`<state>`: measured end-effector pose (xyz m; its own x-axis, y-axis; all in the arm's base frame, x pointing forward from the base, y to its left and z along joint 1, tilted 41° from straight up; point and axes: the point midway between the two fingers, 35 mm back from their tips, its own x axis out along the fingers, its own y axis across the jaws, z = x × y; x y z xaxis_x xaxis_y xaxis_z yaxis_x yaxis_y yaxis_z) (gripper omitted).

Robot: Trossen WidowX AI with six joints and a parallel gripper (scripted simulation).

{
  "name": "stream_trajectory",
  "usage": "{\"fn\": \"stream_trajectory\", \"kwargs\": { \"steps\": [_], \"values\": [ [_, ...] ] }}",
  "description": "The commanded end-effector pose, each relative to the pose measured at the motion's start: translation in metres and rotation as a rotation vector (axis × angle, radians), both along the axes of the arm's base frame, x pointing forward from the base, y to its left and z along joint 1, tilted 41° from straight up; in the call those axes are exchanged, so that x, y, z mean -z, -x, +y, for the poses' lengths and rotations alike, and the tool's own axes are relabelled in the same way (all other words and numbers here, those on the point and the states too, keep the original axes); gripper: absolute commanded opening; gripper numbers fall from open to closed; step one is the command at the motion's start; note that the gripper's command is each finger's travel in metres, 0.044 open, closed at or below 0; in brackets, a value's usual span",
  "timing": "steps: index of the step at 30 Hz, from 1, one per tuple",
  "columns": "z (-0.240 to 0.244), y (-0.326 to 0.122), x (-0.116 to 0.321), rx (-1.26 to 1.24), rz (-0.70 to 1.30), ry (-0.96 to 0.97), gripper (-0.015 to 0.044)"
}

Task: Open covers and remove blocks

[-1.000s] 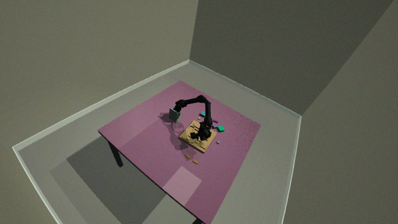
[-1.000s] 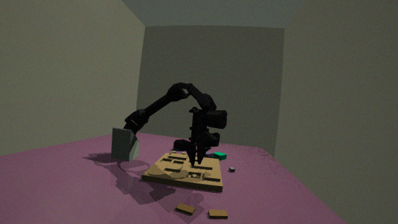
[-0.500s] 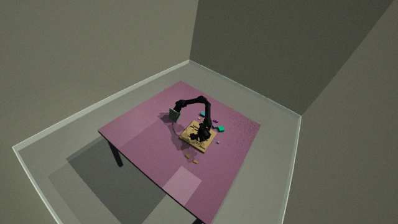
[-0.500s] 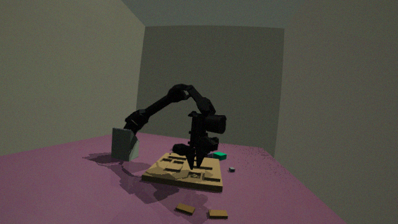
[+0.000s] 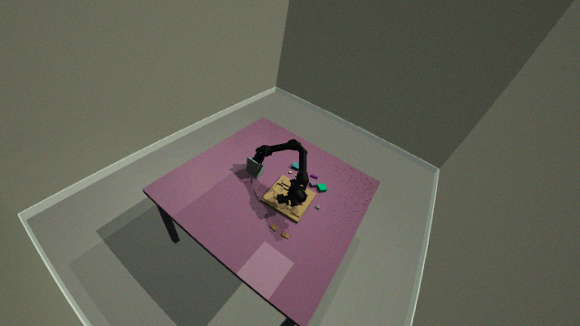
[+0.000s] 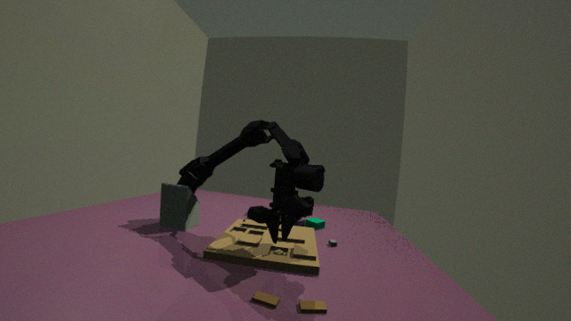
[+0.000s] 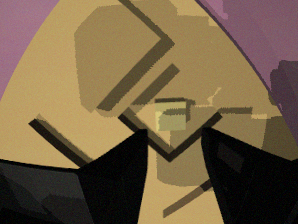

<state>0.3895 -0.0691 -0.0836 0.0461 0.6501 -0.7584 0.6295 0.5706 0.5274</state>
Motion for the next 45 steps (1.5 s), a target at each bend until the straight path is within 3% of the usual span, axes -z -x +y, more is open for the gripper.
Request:
{"fn": "stream_trajectory", "kwargs": {
  "steps": [1, 45],
  "values": [
    [0.002, 0.0, 0.002, 0.003, 0.002, -0.003, 0.0144],
    [0.02, -0.003, 0.023, -0.001, -0.003, -0.001, 0.013]
  ]
}}
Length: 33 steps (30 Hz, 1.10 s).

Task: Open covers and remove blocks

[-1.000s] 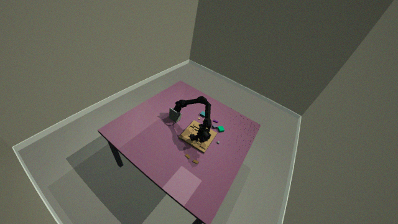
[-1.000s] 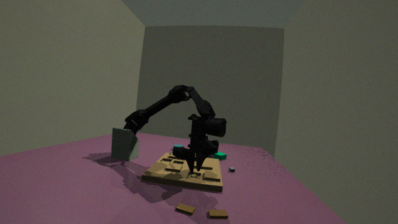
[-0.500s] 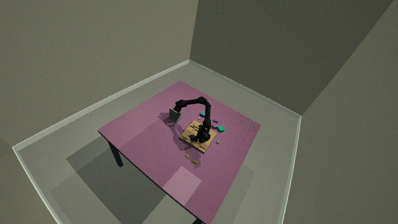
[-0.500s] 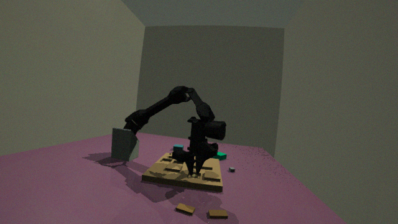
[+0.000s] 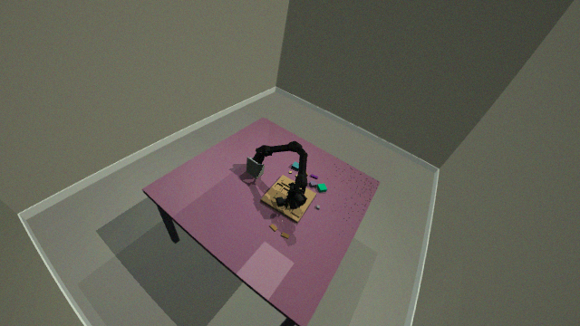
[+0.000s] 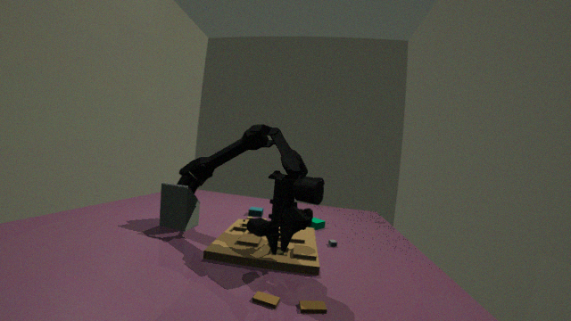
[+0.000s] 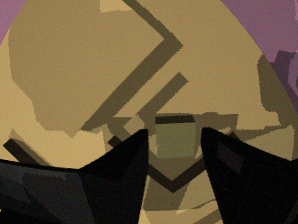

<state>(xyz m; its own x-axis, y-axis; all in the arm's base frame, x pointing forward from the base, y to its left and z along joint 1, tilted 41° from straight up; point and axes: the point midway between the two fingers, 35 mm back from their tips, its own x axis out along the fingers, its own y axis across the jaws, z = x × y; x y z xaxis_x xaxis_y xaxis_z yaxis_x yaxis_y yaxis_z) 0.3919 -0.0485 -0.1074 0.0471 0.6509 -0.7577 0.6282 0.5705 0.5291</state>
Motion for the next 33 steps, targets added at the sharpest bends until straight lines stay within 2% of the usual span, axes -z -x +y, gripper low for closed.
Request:
{"fn": "stream_trajectory", "kwargs": {
  "steps": [1, 8, 33],
  "values": [
    [0.0, 0.0, 0.0, 0.0, -0.001, 0.0, 0.0124],
    [0.0, 0.0, 0.0, 0.0, -0.001, 0.0, 0.008],
    [-0.018, 0.0, -0.021, 0.002, 0.002, 0.0, 0.008]
  ]
}}
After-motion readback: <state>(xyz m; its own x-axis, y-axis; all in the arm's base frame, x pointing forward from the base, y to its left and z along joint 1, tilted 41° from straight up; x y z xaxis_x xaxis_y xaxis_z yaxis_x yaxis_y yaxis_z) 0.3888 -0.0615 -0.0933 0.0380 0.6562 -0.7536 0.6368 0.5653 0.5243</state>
